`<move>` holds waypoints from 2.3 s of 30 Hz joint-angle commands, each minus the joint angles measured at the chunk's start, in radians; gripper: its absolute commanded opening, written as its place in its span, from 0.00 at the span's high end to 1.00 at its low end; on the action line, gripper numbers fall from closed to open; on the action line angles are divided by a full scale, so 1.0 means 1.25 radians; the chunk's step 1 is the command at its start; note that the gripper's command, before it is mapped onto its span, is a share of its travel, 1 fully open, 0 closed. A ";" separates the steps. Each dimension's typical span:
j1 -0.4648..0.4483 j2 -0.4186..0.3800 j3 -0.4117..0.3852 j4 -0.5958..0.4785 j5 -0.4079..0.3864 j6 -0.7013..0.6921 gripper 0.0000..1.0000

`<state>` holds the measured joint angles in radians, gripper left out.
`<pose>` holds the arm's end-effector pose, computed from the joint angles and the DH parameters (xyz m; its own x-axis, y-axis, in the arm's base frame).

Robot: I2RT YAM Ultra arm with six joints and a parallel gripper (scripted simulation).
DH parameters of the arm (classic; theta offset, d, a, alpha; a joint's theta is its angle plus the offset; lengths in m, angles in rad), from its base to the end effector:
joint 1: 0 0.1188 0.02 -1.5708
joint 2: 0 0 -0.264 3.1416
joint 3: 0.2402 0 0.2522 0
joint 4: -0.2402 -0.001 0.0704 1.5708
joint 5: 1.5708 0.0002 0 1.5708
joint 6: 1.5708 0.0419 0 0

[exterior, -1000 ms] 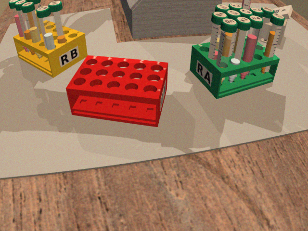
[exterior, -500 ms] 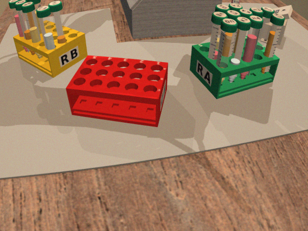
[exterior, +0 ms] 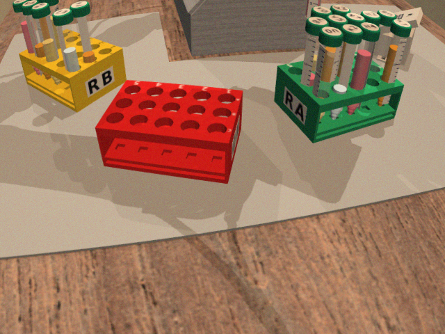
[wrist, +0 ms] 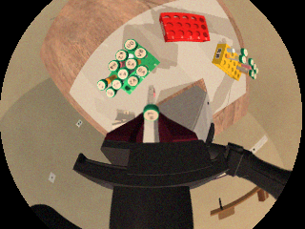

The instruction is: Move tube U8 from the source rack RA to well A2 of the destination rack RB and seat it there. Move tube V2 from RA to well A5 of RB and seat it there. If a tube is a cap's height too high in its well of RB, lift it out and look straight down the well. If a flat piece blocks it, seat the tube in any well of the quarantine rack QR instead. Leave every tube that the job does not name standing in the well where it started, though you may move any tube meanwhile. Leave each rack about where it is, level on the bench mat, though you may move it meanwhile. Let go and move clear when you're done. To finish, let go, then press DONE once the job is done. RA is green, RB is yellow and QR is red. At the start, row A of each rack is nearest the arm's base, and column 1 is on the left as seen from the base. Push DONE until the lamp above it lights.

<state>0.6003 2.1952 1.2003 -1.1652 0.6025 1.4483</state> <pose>0.2601 0.1505 0.0731 -0.8037 0.4408 -0.3997 0.5922 0.5274 -0.6092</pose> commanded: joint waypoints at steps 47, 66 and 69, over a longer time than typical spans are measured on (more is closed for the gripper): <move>-0.255 -0.313 -0.004 -0.099 0.138 -0.311 1.00; -0.265 -0.314 0.012 -0.101 0.149 -0.578 1.00; -0.264 -0.312 0.014 -0.103 0.150 -0.653 1.00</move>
<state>0.2462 1.7977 1.1835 -1.2850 0.7738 0.7544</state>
